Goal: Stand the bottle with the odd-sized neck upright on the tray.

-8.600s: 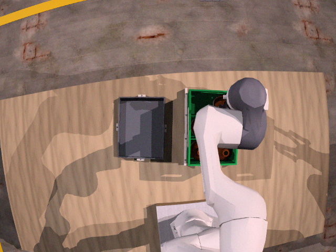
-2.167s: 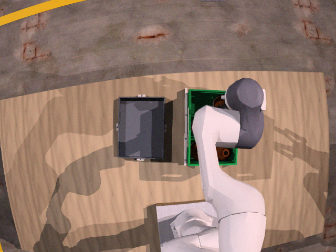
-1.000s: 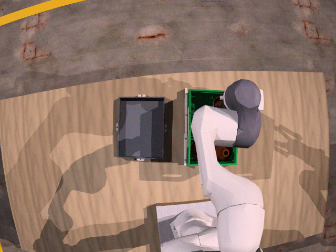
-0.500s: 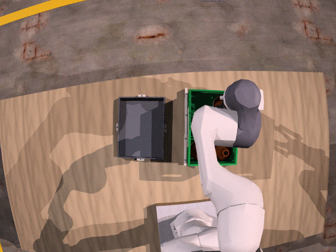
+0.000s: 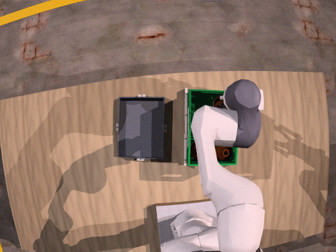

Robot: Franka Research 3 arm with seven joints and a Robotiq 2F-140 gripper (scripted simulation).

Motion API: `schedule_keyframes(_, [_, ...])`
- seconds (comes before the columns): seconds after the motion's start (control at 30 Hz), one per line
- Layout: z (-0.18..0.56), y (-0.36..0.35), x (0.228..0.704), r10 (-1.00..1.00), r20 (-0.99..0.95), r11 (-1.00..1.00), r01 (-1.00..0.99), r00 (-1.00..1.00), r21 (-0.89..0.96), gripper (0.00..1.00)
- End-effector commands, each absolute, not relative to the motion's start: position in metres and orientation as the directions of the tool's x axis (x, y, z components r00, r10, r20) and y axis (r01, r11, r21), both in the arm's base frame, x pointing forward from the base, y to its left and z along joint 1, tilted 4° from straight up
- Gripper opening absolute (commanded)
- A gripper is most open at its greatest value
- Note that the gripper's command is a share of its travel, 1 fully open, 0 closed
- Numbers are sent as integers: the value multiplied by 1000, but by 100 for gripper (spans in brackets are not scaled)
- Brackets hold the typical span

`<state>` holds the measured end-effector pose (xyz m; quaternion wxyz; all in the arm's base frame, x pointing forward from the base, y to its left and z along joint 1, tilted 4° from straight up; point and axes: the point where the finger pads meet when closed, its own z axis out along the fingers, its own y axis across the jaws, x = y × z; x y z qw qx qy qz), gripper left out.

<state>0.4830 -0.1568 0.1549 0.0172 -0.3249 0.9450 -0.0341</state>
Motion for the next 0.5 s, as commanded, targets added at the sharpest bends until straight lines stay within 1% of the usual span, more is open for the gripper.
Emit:
schedule_keyframes(0.0, [154, -157, 483, -617, -13, 785, -615, -787, -74, 44])
schedule_keyframes(0.1, [154, -157, 483, -617, -13, 785, -615, -787, -74, 44])
schedule_keyframes(0.13, [154, -157, 483, -617, -13, 785, -615, -787, -74, 10])
schedule_keyframes(0.47, [154, -157, 483, -617, -13, 785, -615, -787, -74, 10])
